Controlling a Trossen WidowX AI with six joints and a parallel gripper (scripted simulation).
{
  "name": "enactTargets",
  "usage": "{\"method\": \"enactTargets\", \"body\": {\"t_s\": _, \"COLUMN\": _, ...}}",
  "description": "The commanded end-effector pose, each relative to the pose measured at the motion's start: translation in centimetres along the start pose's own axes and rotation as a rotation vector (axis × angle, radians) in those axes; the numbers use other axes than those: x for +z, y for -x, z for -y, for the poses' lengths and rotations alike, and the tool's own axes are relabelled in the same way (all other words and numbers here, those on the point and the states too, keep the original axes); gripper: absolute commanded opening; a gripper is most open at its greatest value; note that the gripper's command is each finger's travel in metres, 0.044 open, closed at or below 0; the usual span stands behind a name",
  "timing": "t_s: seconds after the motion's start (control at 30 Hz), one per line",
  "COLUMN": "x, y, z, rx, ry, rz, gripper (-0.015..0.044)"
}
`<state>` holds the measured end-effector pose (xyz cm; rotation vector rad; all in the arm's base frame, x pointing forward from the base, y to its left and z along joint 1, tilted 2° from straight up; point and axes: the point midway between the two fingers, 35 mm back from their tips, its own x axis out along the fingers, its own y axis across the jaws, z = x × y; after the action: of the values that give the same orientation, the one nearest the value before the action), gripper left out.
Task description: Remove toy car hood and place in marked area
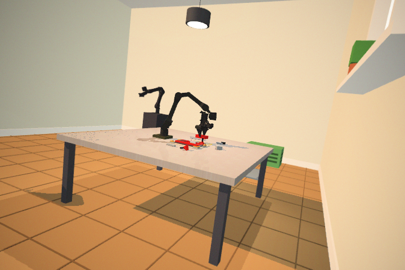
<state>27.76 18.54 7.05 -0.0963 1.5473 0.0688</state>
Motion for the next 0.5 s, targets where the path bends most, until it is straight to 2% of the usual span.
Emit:
{"method": "enactTargets", "body": {"t_s": 0.0, "x": 0.0, "y": -0.3, "z": 0.0, "rx": 0.003, "ry": -0.001, "rz": -0.001, "gripper": 0.0000}}
{"method": "enactTargets", "body": {"t_s": 0.47, "x": -0.1, "y": -1.6, "z": 0.0, "rx": 0.003, "ry": -0.001, "rz": -0.001, "gripper": 0.0000}}
